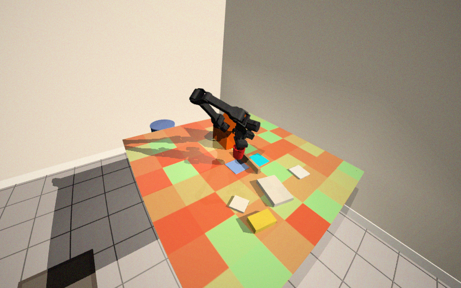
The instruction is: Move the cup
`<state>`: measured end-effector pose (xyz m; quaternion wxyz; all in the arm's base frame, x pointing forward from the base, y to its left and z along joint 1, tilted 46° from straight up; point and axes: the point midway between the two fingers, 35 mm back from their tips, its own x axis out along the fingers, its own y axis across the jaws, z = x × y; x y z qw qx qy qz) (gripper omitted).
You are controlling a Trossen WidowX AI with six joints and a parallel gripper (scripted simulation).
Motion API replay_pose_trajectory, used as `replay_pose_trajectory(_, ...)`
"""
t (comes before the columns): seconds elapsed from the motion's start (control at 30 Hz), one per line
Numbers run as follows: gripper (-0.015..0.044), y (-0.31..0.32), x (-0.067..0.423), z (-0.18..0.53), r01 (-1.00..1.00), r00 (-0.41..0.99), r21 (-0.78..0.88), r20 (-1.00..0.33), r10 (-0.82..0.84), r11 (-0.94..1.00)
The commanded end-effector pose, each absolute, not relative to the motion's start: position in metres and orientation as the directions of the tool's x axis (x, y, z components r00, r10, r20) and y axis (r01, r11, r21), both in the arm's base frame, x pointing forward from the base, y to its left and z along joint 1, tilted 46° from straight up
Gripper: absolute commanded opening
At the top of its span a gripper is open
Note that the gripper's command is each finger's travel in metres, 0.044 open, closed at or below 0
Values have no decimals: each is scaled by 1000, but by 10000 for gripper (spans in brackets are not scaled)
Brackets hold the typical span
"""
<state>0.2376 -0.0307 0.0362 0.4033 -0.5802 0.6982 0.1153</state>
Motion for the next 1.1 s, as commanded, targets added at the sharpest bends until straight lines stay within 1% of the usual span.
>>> replay_pose_trajectory(0.0,0,-31,238,36,-903,-2,-306,-697,-717,300)
replay_pose_trajectory(0.5,0,-30,238,35,-903,-2,-307,-697,-717,300)
replay_pose_trajectory(1.07,0,-6,242,13,-900,3,-311,-702,-712,304)
